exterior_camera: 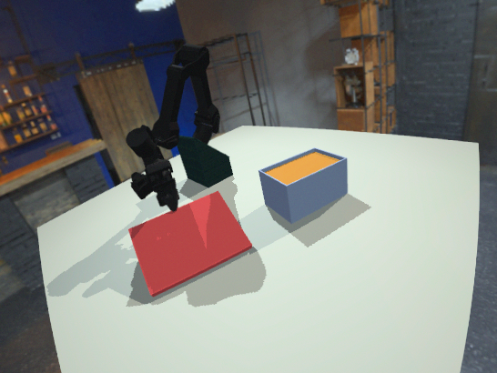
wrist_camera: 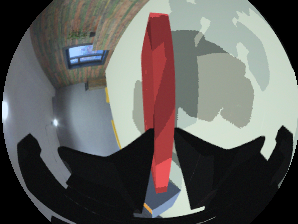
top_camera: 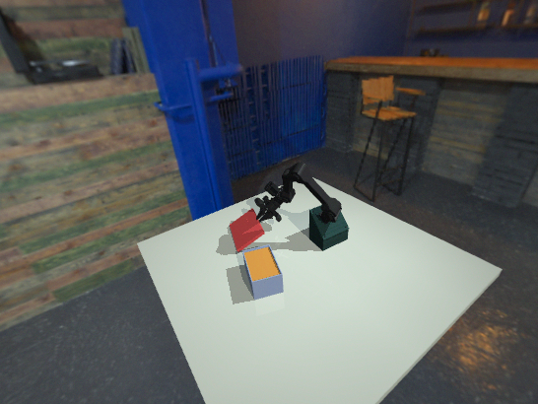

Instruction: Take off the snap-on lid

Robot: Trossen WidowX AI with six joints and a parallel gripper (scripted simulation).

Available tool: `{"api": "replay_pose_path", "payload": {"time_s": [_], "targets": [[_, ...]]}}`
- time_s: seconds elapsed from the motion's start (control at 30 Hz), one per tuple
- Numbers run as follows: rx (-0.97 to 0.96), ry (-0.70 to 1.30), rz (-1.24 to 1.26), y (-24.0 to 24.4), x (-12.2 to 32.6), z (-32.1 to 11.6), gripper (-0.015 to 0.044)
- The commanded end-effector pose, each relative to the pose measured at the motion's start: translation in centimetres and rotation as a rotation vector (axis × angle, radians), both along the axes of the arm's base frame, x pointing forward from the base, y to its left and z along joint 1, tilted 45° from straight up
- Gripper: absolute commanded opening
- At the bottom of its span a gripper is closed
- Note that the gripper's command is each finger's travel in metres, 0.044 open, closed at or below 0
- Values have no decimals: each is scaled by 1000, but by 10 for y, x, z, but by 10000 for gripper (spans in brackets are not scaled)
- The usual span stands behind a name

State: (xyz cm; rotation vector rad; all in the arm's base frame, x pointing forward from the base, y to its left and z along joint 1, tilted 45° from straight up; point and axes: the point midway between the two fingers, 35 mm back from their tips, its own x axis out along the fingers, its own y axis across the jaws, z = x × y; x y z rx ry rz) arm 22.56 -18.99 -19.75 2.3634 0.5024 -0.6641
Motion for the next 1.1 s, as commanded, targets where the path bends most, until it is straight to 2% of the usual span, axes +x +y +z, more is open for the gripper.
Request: {"api": "replay_pose_path", "payload": {"time_s": [0.0,0.8,1.07], "targets": [[10,10,5,7,0,-5,0],[11,9,5,20,3,-18,0],[9,6,6,18,3,-16,210]]}}
